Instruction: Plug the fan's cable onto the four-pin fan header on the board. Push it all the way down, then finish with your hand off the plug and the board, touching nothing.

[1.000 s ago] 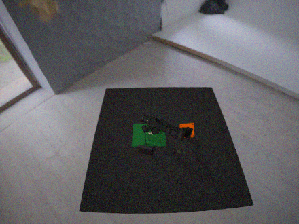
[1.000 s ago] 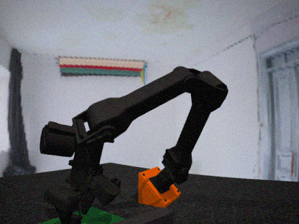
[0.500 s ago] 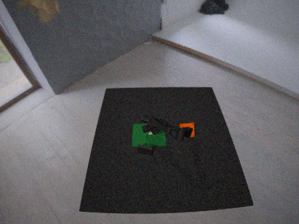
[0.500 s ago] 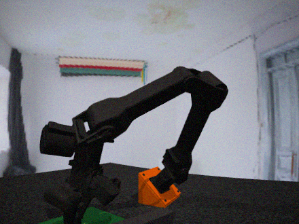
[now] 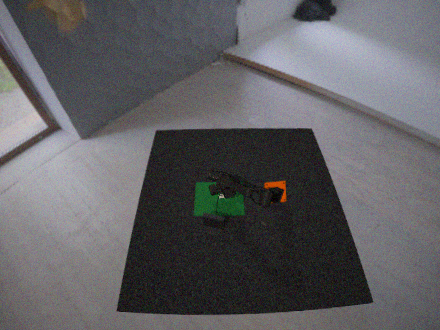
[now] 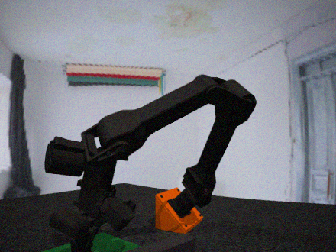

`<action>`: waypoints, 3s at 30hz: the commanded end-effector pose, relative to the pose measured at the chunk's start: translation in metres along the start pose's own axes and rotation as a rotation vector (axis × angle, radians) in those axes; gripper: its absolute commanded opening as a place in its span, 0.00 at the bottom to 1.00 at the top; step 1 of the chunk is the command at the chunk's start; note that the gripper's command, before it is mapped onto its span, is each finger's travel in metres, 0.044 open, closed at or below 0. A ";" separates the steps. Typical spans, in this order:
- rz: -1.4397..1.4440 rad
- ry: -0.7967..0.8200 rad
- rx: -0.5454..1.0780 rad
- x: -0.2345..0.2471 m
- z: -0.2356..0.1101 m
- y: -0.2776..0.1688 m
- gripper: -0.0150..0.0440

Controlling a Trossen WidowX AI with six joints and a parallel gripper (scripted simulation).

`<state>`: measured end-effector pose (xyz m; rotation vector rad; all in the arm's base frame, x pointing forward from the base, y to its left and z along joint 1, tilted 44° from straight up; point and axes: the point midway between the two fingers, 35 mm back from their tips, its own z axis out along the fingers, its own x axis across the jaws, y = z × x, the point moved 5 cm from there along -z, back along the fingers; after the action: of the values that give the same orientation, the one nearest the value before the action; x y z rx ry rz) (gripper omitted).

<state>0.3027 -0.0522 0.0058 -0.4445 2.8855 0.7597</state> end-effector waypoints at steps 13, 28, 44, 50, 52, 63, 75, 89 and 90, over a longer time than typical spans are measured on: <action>0.002 0.000 0.003 -0.003 -0.026 -0.009 0.25; 0.005 -0.001 0.003 -0.002 -0.073 -0.021 0.25; 0.192 0.000 -0.019 -0.002 -0.098 -0.019 0.25; 0.396 0.005 -0.041 -0.005 -0.100 -0.013 0.25; 0.464 0.008 -0.048 -0.006 -0.101 -0.011 0.25; 0.837 0.033 -0.084 -0.011 -0.104 0.000 0.25; 1.245 0.078 -0.116 -0.017 -0.107 0.013 0.25; 1.721 0.154 -0.137 -0.023 -0.111 0.027 0.25; 1.755 0.160 -0.138 -0.023 -0.112 0.028 0.25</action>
<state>0.3099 -0.0804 0.1161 2.1475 2.6948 0.9553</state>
